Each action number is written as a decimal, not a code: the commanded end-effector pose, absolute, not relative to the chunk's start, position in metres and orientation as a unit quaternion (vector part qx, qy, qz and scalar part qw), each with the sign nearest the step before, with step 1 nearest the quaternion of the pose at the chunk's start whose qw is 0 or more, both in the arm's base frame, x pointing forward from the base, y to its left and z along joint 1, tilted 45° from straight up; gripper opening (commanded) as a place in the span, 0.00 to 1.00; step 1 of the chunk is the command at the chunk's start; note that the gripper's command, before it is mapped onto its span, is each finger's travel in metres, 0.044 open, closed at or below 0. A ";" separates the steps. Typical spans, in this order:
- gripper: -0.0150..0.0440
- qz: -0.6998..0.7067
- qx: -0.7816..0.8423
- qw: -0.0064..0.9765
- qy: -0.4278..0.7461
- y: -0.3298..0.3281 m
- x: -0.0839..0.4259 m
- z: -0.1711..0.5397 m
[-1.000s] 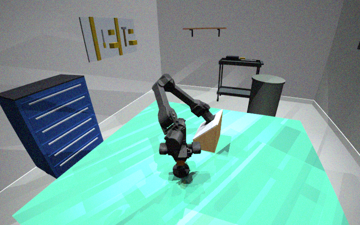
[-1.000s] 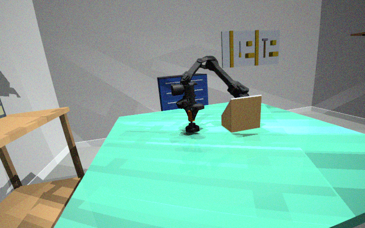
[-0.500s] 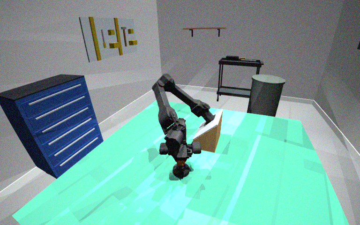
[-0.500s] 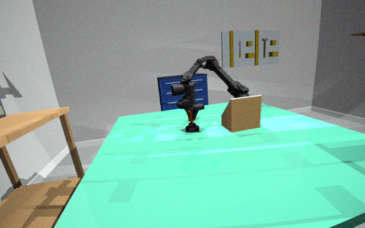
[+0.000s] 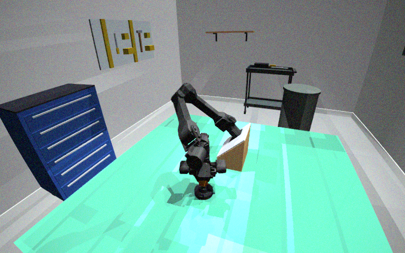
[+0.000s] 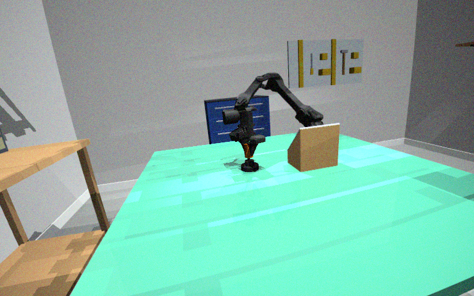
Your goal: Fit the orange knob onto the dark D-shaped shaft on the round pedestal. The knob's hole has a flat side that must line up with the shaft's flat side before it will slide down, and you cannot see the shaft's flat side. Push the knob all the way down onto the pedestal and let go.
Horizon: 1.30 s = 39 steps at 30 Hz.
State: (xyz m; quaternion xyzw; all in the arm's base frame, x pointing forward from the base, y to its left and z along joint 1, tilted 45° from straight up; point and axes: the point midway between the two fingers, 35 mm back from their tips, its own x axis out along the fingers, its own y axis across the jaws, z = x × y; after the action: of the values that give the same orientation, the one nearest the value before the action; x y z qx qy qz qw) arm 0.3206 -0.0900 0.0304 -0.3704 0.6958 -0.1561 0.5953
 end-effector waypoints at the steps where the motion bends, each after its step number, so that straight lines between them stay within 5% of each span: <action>1: 0.25 -0.156 -0.371 0.596 0.695 -0.088 0.322 0.033; 39: 0.25 -0.083 -0.431 0.553 0.708 -0.090 0.321 0.031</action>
State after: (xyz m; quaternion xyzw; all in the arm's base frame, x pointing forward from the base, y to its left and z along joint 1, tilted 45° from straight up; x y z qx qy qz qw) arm 0.3202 -0.0905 0.0307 -0.4303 0.7081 -0.0828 0.5536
